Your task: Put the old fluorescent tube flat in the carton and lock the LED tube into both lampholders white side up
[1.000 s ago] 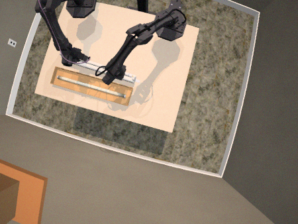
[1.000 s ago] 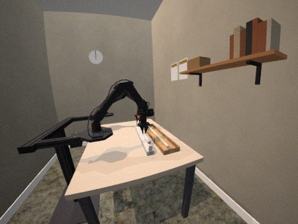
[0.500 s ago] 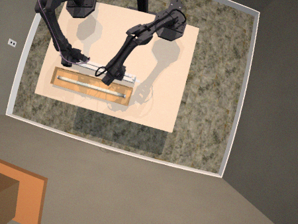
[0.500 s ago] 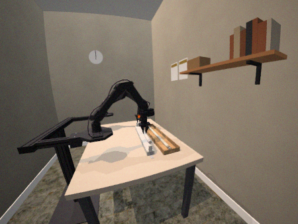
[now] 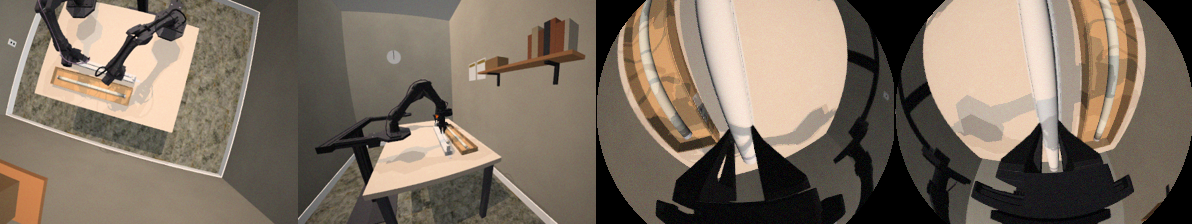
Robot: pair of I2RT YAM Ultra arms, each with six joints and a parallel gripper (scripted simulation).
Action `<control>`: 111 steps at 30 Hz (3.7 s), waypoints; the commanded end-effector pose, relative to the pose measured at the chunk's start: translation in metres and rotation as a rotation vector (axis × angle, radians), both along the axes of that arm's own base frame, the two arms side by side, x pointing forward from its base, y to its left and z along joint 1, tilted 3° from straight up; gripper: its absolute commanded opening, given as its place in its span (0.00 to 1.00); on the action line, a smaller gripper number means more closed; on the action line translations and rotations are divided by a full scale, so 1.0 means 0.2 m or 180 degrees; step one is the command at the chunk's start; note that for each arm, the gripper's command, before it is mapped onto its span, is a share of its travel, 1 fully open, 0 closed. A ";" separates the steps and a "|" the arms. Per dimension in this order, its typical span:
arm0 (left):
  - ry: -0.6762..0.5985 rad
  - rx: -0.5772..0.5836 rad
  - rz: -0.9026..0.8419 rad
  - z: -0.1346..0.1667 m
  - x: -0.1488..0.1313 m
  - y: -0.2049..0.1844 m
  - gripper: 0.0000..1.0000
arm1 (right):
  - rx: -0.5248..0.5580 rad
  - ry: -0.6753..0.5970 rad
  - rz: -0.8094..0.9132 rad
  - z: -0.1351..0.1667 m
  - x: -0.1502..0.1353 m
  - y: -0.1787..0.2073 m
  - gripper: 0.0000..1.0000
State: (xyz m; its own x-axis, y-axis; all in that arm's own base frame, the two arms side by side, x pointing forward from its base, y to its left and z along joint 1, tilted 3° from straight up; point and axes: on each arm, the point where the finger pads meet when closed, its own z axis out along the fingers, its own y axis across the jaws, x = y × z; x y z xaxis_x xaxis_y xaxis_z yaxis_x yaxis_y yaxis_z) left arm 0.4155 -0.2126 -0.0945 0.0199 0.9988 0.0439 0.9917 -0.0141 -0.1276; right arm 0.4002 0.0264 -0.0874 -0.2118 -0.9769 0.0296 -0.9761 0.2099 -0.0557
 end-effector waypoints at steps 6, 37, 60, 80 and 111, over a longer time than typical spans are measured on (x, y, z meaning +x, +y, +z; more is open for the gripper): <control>-0.0049 -0.0175 -0.0062 0.05 0.01 -0.07 0.11 | 0.0117 -0.0286 0.0023 0.12 0.13 0.08 0.11; 0.0118 -0.0101 -0.0093 -0.06 -0.07 -0.06 0.11 | 0.0119 -0.0228 -0.0001 0.06 0.11 0.06 0.11; -0.0084 -0.0190 -0.0068 0.03 0.04 -0.08 0.11 | 0.0128 -0.0302 -0.0034 0.07 0.14 0.04 0.11; -0.0056 -0.0168 -0.0035 0.02 0.04 -0.05 0.11 | 0.0130 -0.0277 -0.0027 0.05 0.12 0.04 0.11; 0.0051 -0.0103 -0.0061 -0.07 -0.02 -0.03 0.11 | 0.0134 -0.0262 0.0020 0.02 0.11 0.04 0.11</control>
